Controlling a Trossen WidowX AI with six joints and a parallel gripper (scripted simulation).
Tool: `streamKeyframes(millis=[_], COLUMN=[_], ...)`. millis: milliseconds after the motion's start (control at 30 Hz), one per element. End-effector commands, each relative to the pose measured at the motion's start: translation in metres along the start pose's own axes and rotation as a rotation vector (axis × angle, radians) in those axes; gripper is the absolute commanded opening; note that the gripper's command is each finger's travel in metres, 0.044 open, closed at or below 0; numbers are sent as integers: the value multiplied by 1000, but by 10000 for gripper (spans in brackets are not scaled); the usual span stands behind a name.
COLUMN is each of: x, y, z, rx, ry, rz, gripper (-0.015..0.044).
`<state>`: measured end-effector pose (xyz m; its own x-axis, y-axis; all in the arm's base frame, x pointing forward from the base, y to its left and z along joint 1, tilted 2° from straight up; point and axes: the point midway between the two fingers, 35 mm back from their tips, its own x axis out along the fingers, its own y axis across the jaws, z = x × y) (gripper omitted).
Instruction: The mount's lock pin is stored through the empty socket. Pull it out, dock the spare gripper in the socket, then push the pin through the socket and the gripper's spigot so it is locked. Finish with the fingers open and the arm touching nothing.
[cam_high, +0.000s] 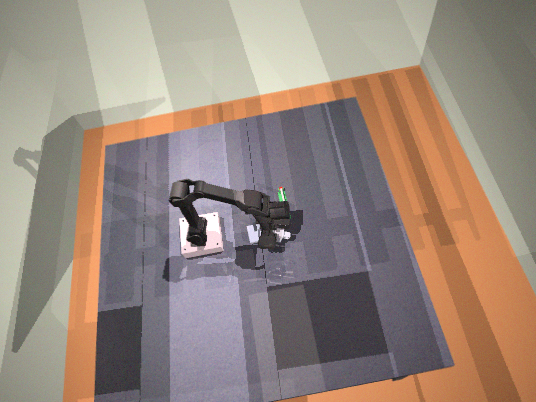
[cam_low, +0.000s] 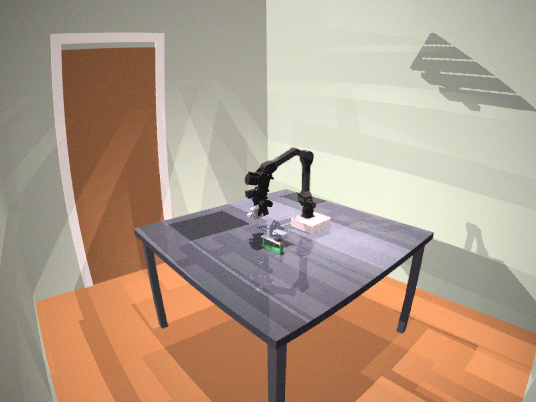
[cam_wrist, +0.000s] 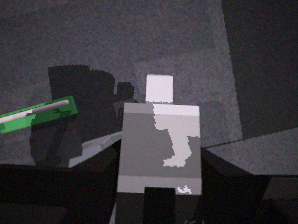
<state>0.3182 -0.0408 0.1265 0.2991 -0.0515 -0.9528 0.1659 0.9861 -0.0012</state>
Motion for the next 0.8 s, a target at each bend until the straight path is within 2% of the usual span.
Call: streamKeyframes(millis=[0,767], x=[-5,-34], y=[5,34], z=[-4,-54], rx=[-18,-129], ry=[30,251], rz=[0,7], gripper=[0,0])
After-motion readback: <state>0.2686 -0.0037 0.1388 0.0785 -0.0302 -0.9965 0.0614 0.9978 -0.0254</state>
